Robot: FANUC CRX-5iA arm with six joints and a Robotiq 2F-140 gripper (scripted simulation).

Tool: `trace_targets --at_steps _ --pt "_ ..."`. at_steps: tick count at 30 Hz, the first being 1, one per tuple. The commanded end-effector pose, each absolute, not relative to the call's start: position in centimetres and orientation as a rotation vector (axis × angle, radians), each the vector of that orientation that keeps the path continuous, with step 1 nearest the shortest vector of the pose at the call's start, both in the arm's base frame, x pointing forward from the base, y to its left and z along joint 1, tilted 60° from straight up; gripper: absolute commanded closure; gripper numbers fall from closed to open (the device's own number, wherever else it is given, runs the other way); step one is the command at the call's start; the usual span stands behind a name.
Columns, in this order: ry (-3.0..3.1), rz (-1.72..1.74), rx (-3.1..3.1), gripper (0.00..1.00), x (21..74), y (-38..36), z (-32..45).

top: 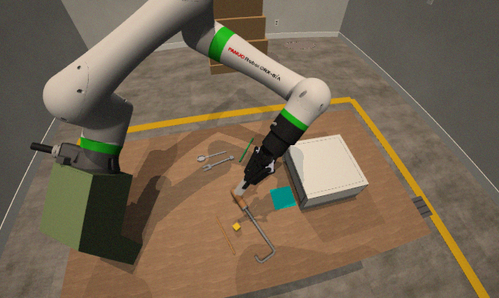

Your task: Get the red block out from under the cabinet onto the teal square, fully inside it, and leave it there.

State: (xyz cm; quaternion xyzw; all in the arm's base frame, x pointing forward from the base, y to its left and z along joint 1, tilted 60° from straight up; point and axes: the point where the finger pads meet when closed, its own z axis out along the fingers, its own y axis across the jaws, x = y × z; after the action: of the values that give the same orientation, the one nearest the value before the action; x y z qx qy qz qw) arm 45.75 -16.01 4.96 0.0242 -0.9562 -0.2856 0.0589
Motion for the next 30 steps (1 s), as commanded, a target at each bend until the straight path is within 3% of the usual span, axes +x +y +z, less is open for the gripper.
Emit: trace_targets --at_steps 1,16,30 --pt "-3.02 -1.18 0.036 1.0 45.0 -12.1 4.2" --pt "-3.262 -1.591 -0.28 1.0 47.1 -7.8 6.3" --pt "-3.279 -1.611 -0.311 1.0 47.3 -7.8 6.5"
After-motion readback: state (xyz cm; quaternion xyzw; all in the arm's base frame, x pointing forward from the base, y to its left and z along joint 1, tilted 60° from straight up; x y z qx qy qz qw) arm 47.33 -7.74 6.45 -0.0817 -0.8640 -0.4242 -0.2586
